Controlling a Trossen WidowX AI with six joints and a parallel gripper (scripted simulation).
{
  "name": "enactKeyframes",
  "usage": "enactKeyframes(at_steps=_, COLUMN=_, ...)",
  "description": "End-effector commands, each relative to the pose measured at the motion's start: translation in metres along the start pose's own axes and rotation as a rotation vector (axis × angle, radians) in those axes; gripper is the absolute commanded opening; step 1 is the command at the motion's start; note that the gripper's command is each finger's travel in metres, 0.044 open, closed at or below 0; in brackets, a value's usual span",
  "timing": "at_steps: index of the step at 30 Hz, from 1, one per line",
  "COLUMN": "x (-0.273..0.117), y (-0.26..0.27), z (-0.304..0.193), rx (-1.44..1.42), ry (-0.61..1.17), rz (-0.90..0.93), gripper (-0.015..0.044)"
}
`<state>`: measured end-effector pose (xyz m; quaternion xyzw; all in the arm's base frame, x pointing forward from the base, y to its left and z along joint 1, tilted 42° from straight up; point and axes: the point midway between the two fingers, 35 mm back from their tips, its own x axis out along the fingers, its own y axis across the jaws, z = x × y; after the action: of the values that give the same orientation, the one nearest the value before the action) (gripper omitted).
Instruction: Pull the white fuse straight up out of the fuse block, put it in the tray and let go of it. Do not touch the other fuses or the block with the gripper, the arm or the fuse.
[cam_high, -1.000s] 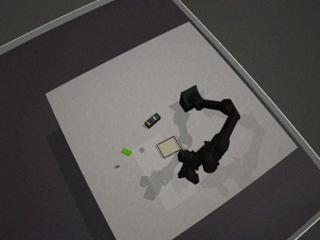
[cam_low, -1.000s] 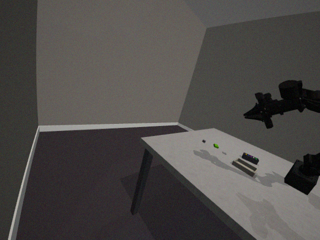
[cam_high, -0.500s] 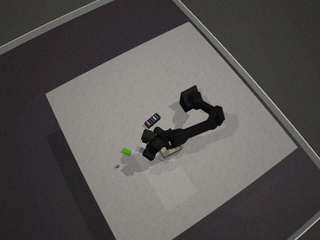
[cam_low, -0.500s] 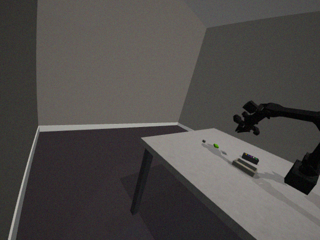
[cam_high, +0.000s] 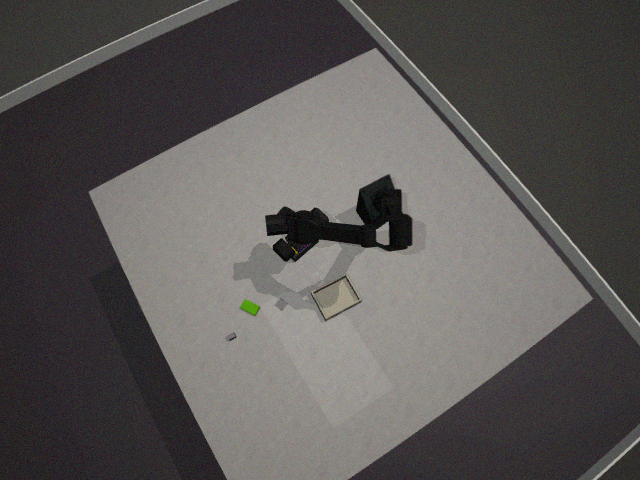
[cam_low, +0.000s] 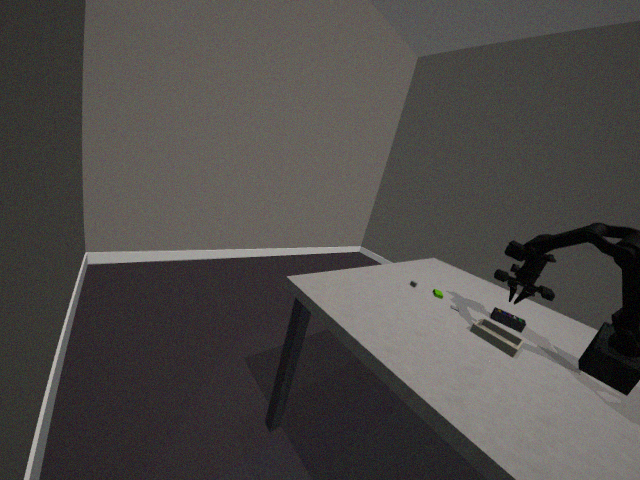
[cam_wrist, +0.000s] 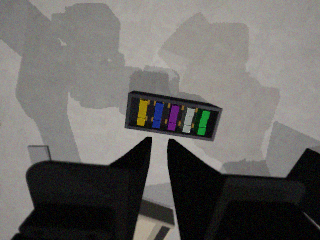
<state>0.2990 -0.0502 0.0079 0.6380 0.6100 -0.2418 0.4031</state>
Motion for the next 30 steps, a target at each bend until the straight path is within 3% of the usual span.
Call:
enactKeyframes(at_steps=1, x=0.017, y=-0.034, z=0.004, rx=0.056, ry=0.099, rz=-0.022, gripper=0.0066)
enactKeyframes(at_steps=30, x=0.041, y=-0.035, z=0.006, rx=0.056, ry=0.099, rz=-0.022, gripper=0.0066)
